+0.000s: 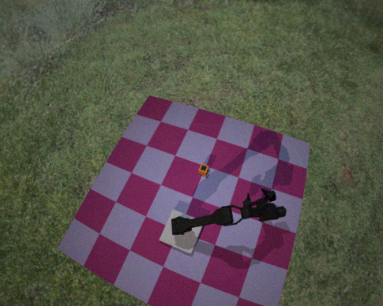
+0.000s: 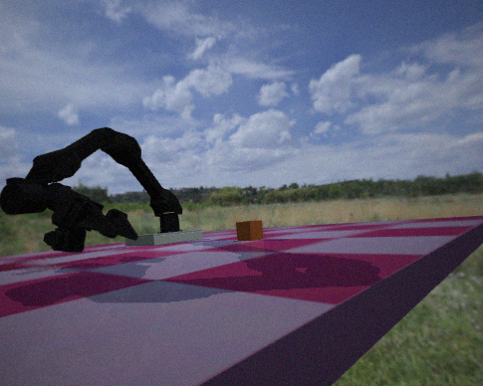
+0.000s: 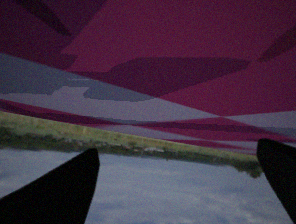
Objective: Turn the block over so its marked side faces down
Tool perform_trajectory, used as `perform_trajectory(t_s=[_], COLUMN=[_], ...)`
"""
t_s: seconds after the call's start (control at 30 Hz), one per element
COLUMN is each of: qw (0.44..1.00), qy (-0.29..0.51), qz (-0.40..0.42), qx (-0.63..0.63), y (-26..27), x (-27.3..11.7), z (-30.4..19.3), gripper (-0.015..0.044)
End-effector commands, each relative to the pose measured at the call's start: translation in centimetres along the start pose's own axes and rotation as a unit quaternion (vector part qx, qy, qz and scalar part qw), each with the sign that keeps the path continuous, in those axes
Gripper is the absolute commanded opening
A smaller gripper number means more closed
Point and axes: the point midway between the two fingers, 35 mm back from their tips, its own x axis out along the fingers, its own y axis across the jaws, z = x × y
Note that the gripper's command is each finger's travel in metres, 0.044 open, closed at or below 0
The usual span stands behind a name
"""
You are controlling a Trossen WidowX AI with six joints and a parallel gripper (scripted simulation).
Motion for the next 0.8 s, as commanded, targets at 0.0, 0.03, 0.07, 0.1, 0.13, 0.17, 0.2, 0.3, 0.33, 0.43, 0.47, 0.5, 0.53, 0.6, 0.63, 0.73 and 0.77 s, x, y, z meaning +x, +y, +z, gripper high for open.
perform_trajectory(t_s=[0.0,0.03,0.07,0.1,0.13,0.17,0.2,0.3,0.33,0.43,0.47,0.5,0.53,0.6,0.63,0.73,0.77], qw=[1.000,0.999,0.997,0.992,0.984,0.978,0.972,0.936,0.922,0.866,0.843,0.817,0.788,0.721,0.684,0.558,0.513], qy=[-0.003,-0.011,-0.023,-0.037,-0.050,-0.056,-0.062,-0.082,-0.085,-0.091,-0.092,-0.093,-0.094,-0.095,-0.094,-0.087,-0.084], qz=[-0.004,-0.017,-0.038,-0.064,-0.090,-0.104,-0.118,-0.176,-0.197,-0.257,-0.277,-0.297,-0.316,-0.354,-0.372,-0.420,-0.434], qx=[-0.007,-0.027,-0.062,-0.105,-0.148,-0.171,-0.194,-0.292,-0.323,-0.419,-0.452,-0.485,-0.520,-0.588,-0.620,-0.710,-0.736], y=[-0.1,-0.3,-0.8,-1.4,-2.1,-2.5,-3.0,-5.0,-5.9,-8.9,-9.9,-10.9,-11.9,-13.9,-14.8,-17.9,-18.9], x=[0.3,1.0,2.2,3.6,4.9,5.5,6.2,8.7,9.5,11.7,12.3,12.8,13.3,14.1,14.5,14.9,15.0], z=[-0.2,-0.9,-1.9,-3.2,-4.5,-5.1,-5.8,-8.6,-9.6,-12.5,-13.5,-14.4,-15.3,-17.2,-18.1,-20.7,-21.6], gripper=[0.0426,0.0440,0.0440,0.0440,0.0440,0.0440,0.0440,0.0440,0.0440,0.0440,0.0440,0.0440,0.0440,0.0440,0.0440,0.0440,0.0440])
